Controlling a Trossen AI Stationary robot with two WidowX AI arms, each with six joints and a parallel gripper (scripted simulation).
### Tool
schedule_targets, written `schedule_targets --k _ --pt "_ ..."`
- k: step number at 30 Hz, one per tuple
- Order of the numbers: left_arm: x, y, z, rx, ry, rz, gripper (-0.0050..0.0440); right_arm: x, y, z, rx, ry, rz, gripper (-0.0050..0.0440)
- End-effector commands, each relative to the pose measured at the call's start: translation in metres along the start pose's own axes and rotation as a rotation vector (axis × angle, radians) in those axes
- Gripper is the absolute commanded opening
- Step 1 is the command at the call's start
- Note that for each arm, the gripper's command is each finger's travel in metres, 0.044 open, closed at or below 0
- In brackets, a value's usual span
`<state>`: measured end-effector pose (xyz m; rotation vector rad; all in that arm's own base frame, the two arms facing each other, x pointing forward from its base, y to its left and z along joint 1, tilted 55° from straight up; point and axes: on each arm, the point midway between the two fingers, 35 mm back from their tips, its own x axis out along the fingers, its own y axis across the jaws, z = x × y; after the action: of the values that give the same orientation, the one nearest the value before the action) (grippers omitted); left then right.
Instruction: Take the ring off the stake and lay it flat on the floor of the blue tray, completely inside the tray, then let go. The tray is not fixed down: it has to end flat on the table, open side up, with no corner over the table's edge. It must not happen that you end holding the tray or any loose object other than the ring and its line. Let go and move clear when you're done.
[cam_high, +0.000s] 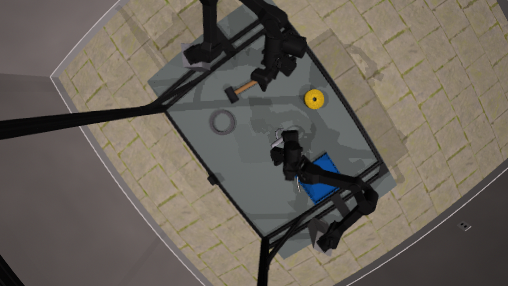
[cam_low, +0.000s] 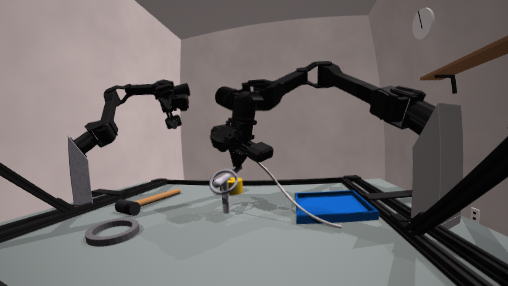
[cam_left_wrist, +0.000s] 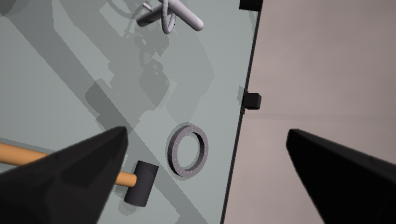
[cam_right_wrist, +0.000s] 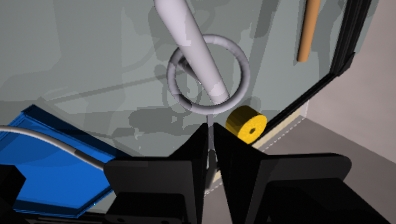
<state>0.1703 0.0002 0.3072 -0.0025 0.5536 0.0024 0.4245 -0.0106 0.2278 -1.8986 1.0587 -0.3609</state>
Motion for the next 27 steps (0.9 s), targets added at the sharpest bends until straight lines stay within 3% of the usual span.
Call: schedule_targets --k 1,27 --pt "-0.0003 -0.0002 -0.0001 0.003 0.0 -0.002 0.04 0.0006 0.0052 0.0032 -0.02 0.005 0.001 0.0" --pt "-0.0003 -0.0002 -0.0001 0.003 0.0 -0.002 0.04 -0.0028 0.0108 0.0131 -0.037 0.059 -0.033 0.0"
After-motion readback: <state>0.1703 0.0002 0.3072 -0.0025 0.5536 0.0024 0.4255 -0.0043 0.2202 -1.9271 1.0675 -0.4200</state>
